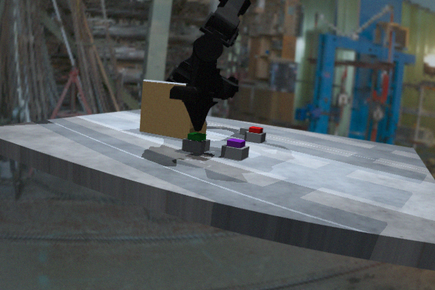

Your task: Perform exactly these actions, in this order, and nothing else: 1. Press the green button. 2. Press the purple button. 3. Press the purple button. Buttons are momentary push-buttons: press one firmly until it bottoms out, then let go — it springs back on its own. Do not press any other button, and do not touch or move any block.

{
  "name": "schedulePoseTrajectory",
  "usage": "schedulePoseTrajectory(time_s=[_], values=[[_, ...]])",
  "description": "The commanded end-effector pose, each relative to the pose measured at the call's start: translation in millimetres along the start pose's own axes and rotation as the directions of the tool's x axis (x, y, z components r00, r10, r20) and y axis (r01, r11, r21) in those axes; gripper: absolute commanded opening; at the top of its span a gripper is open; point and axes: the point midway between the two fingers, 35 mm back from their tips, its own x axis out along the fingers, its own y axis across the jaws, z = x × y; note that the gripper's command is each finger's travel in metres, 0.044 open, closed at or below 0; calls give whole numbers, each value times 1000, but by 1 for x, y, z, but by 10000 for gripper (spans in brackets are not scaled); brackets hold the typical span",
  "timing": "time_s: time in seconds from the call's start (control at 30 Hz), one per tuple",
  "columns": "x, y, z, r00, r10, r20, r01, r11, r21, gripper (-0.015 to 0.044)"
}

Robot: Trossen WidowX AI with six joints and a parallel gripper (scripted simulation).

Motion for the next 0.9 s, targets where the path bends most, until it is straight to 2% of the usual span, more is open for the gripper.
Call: schedulePoseTrajectory(time_s=[0.0,0.87], values=[[11,2,-2,1000,12,-5,-12,1000,7,20],[15,2,-2,1000,12,-5,-12,1000,7,20]])
